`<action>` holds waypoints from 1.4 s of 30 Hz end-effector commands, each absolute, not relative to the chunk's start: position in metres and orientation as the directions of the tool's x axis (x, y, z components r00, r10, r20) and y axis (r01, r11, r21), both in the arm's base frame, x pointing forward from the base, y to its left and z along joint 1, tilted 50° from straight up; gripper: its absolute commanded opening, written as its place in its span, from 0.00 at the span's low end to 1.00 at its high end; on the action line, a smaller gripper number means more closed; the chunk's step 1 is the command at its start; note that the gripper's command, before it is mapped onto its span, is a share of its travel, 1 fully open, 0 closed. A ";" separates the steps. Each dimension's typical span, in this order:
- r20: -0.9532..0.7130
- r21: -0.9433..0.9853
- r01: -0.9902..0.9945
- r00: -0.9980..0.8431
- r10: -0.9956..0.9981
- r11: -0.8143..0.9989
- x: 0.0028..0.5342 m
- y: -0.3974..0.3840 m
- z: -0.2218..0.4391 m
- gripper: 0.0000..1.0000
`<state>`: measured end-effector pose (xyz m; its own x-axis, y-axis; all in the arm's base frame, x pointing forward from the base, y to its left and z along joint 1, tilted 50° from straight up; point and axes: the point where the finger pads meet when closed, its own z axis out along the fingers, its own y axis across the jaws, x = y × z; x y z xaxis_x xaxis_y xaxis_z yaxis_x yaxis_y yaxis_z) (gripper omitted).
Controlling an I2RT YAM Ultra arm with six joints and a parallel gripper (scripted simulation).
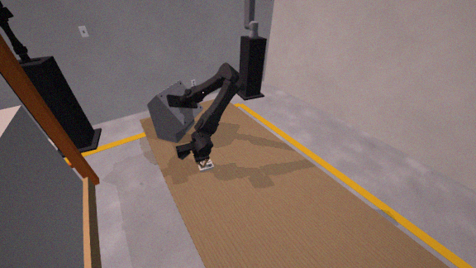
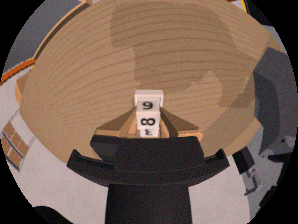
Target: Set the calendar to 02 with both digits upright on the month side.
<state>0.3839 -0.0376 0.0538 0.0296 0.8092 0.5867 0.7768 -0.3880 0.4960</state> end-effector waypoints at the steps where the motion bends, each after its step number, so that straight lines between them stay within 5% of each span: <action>1: 0.580 0.502 0.771 0.034 0.814 -0.391 0.385 -0.041 0.055 0.26; 42: 0.581 0.502 0.771 0.034 0.813 -0.391 0.392 -0.036 0.049 0.26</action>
<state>0.3904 -0.0331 0.0468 0.0309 0.8093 0.5866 0.7769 -0.3887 0.4953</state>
